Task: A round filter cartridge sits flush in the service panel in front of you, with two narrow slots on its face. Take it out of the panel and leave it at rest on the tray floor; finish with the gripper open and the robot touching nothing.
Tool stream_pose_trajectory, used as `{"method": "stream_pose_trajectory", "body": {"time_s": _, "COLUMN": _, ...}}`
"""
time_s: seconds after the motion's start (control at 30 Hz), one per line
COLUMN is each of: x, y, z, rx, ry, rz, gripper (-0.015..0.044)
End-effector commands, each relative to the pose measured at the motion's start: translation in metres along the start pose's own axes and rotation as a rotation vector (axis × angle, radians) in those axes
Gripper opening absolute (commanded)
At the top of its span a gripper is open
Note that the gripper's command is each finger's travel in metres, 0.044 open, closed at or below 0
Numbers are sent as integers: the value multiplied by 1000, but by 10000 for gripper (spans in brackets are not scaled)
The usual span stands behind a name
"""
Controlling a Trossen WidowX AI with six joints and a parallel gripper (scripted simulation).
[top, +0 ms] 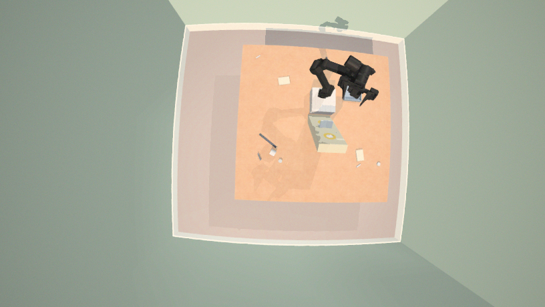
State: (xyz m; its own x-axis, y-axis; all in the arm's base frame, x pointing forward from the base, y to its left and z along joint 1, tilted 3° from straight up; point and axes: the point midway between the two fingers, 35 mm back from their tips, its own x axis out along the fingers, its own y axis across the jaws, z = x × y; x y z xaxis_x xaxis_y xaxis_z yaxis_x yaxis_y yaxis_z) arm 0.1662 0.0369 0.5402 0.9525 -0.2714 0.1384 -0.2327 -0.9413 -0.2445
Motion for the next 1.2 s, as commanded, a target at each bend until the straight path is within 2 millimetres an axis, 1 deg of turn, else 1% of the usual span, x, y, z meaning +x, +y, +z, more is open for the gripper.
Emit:
{"method": "stream_pose_trajectory", "body": {"time_s": 0.0, "x": 0, "y": 0, "z": 0, "rx": -26, "ry": 6, "rz": 1, "gripper": 374}}
{"method": "stream_pose_trajectory", "body": {"time_s": 0.03, "x": 1, "y": -1, "z": -2, "rx": -104, "ry": 25, "rz": 6, "gripper": 348}}
{"method": "stream_pose_trajectory", "body": {"time_s": 0.07, "x": 3, "y": -3, "z": -3, "rx": -234, "ry": 54, "rz": 15, "gripper": 321}}
{"method": "stream_pose_trajectory", "body": {"time_s": 0.2, "x": 10, "y": -14, "z": -6, "rx": -864, "ry": 170, "rz": 71, "gripper": 216}}
{"method": "stream_pose_trajectory", "body": {"time_s": 0.33, "x": 21, "y": -26, "z": 1, "rx": -1491, "ry": 245, "rz": 146, "gripper": 111}}
{"method": "stream_pose_trajectory", "body": {"time_s": 0.43, "x": 32, "y": -33, "z": 15, "rx": -1950, "ry": 272, "rz": 203, "gripper": 108}}
{"method": "stream_pose_trajectory", "body": {"time_s": 0.53, "x": 44, "y": -37, "z": 35, "rx": -2404, "ry": 285, "rz": 241, "gripper": 108}}
{"method": "stream_pose_trajectory", "body": {"time_s": 0.57, "x": 47, "y": -38, "z": 42, "rx": -2531, "ry": 295, "rz": 240, "gripper": 108}}
{"method": "stream_pose_trajectory", "body": {"time_s": 0.67, "x": 53, "y": -41, "z": 57, "rx": -2773, "ry": 319, "rz": 231, "gripper": 108}}
{"method": "stream_pose_trajectory", "body": {"time_s": 0.87, "x": 59, "y": -42, "z": 75, "rx": -3066, "ry": 360, "rz": 215, "gripper": 108}}
{"method": "stream_pose_trajectory", "body": {"time_s": 0.9, "x": 60, "y": -42, "z": 78, "rx": 3107, "ry": -368, "rz": -210, "gripper": 108}}
{"method": "stream_pose_trajectory", "body": {"time_s": 1.17, "x": 68, "y": -40, "z": 111, "rx": 2658, "ry": -363, "rz": -113, "gripper": 108}}
